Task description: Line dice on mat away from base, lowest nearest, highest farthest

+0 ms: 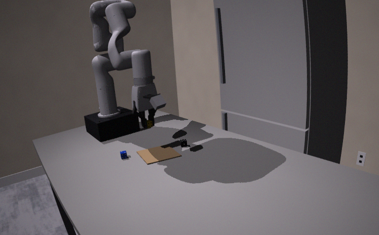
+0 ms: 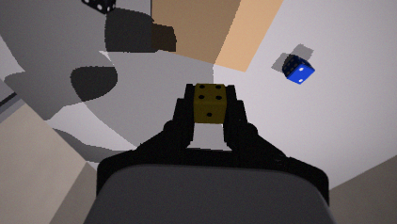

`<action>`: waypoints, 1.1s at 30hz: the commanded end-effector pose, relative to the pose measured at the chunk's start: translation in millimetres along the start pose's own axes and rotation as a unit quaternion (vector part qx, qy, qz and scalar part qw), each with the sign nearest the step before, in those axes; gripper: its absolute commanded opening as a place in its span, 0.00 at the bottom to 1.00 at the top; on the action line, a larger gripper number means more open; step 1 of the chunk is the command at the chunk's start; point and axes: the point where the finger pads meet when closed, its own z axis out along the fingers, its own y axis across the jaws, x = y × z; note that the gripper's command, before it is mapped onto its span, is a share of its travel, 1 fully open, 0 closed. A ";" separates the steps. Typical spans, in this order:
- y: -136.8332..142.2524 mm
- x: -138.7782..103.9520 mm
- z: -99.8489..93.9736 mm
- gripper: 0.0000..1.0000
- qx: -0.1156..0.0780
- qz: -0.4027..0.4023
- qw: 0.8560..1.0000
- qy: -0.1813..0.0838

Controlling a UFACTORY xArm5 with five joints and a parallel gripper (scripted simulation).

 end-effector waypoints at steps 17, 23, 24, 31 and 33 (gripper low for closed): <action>0.8 1.5 48.2 0.21 0.000 0.000 1.000 0.002; 1.5 1.7 75.3 0.21 0.000 0.000 1.000 0.002; 1.6 1.8 78.9 0.21 0.000 0.000 1.000 0.002; 2.0 1.9 93.3 0.21 0.000 0.000 1.000 0.002; 2.0 1.9 93.3 0.21 0.000 0.000 1.000 0.002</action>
